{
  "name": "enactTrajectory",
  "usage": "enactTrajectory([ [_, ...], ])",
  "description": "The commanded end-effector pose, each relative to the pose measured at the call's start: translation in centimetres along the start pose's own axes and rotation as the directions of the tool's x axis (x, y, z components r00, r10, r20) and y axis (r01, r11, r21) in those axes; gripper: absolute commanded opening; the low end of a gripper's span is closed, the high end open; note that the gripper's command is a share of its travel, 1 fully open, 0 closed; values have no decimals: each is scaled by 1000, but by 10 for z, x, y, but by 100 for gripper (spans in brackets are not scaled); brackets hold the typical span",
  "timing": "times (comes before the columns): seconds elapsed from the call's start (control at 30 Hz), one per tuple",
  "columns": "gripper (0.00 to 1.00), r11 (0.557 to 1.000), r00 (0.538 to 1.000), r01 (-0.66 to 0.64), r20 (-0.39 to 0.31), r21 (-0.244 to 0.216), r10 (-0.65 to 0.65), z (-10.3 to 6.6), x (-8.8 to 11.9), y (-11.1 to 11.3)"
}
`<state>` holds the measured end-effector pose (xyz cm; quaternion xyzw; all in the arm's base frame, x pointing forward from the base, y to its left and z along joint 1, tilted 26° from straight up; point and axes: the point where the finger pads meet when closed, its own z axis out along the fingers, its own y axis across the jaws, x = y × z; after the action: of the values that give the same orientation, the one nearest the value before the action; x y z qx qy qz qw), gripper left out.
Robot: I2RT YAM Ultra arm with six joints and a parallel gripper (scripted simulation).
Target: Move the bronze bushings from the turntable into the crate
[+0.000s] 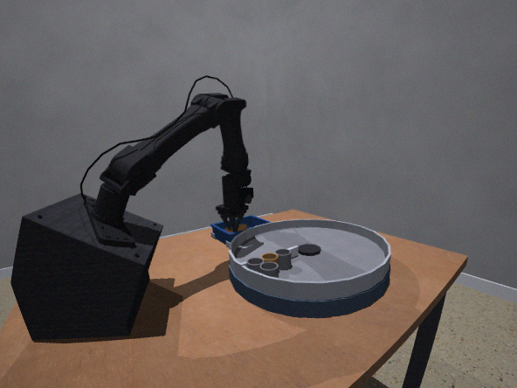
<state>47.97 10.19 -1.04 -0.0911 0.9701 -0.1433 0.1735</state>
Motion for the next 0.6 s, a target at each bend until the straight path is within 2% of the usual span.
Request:
enactTrajectory([
  [0.0,16,1000,999,13,31,-2,-13,-15,-6,2],
  [0.57,16,1000,1000,11,18,1,-11,-18,-3,2],
])
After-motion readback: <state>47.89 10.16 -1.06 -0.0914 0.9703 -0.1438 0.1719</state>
